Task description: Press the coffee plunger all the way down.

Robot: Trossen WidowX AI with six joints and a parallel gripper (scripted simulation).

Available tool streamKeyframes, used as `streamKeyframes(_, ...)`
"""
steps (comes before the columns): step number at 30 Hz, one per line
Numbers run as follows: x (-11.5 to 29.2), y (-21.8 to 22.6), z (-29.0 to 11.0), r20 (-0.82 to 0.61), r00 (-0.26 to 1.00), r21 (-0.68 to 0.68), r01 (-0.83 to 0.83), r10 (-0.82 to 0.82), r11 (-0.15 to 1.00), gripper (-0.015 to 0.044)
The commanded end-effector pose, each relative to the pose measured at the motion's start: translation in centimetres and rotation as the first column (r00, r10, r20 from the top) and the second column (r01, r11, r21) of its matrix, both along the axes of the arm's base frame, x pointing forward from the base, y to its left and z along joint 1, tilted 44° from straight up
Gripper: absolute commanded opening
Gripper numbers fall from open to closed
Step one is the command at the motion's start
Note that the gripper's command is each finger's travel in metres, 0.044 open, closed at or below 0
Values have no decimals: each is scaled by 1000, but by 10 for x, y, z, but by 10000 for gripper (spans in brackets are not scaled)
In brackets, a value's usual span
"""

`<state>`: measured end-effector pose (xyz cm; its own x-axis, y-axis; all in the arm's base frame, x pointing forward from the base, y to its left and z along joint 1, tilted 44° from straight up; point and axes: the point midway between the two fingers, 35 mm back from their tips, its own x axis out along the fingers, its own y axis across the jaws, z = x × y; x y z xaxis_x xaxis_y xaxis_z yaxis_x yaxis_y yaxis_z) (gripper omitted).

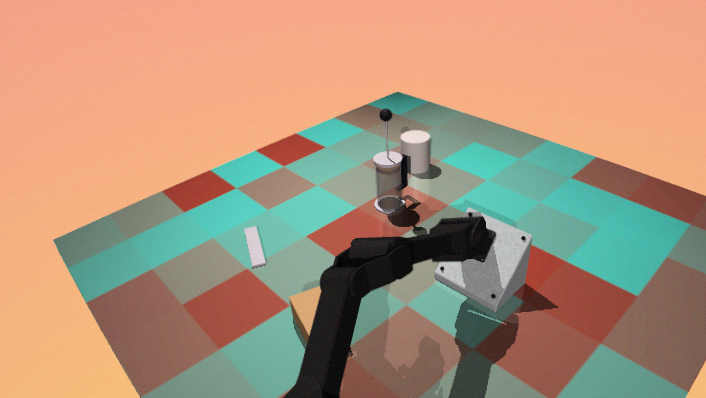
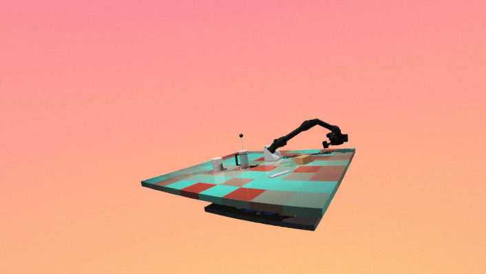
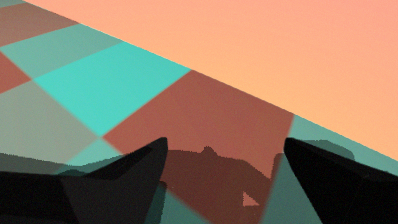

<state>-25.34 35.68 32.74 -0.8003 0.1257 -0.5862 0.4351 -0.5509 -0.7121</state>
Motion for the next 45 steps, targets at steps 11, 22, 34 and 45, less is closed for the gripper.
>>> streamKeyframes(11, 88, 38, 14, -17, 943, -26, 331, -331, 943, 440)
streamKeyframes(22, 218, 57, 34, -79, 700, -70, 706, -709, 705, 440)
streamKeyframes(34, 289, 52, 37, -109, 519, -125, 839, -848, 529, 440)
streamKeyframes(45, 452, -5, 0, -71, -2, -377, 926, -997, 25, 440)
